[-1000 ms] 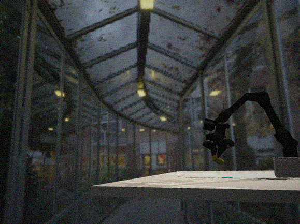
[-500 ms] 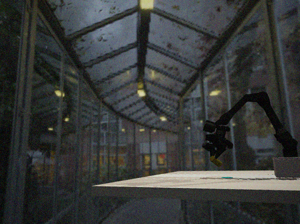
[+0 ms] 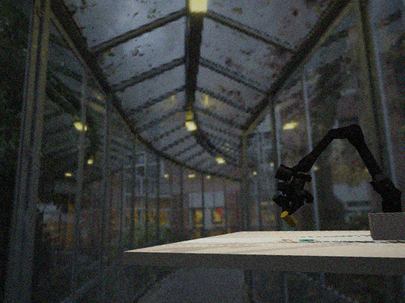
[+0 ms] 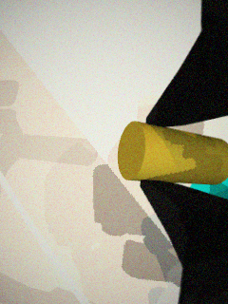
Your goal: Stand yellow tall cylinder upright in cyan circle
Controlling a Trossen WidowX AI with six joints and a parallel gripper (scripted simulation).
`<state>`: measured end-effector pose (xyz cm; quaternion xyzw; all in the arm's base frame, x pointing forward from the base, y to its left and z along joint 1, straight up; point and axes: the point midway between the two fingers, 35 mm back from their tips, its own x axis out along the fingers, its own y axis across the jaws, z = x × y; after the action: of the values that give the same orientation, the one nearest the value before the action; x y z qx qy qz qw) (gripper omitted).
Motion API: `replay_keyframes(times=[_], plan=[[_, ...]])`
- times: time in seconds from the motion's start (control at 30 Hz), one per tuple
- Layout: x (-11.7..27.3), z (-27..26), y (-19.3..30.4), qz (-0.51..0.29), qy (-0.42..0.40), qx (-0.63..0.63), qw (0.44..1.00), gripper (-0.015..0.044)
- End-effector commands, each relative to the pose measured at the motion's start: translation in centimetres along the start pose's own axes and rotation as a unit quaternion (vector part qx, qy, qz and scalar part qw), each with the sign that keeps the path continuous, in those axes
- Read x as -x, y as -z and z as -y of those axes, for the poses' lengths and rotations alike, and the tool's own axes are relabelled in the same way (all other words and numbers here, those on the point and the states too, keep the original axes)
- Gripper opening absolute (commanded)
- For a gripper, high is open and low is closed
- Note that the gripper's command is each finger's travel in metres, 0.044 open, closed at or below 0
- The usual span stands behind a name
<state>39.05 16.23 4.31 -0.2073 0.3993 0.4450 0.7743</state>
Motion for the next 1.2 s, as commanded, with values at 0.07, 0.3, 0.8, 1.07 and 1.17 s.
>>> replay_keyframes(times=[0.07, 0.3, 0.8, 1.07, 1.17], plan=[[-0.22, 0.00, 0.27, 0.018, -0.005, -0.009, 1.000, 0.0105], [-0.31, 0.24, 0.27, 0.042, -0.006, -0.013, 0.999, 0.0105], [-0.30, 0.66, 0.33, 0.092, -0.010, -0.019, 0.996, 0.0105], [-0.20, 0.82, 0.40, 0.117, -0.012, -0.021, 0.993, 0.0105], [-0.14, 0.87, 0.43, 0.127, -0.013, -0.021, 0.992, 0.0105]])
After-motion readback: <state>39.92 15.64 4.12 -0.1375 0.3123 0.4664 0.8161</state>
